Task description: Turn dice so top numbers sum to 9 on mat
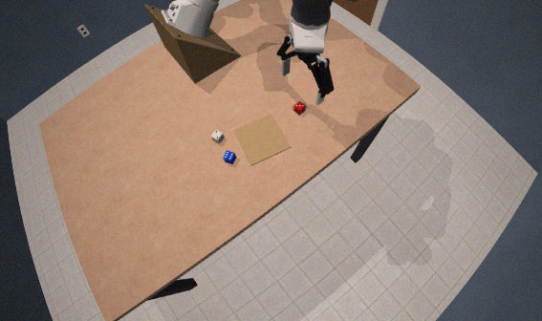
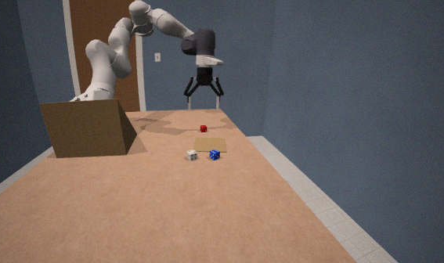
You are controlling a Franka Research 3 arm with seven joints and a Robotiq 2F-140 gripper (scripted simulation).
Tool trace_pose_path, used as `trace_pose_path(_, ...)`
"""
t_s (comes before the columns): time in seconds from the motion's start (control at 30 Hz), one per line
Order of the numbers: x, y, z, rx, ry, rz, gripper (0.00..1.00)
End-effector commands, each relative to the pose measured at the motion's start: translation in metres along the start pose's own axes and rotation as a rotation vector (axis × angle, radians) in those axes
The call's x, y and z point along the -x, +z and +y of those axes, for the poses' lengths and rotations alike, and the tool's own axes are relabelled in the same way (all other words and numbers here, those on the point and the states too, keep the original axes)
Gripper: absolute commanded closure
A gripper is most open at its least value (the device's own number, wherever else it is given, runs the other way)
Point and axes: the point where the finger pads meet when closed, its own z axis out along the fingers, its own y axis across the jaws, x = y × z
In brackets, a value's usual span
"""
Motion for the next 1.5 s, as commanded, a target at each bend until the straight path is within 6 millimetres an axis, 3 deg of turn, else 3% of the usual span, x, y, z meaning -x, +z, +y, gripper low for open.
trace_pose_path(0.0, -0.0014, 0.0015, 0.0008, -0.008, -0.174, -0.003, 0.0)
trace_pose_path(1.47, -0.0014, 0.0057, 0.0008, -0.009, -0.838, 0.001, 0.0)
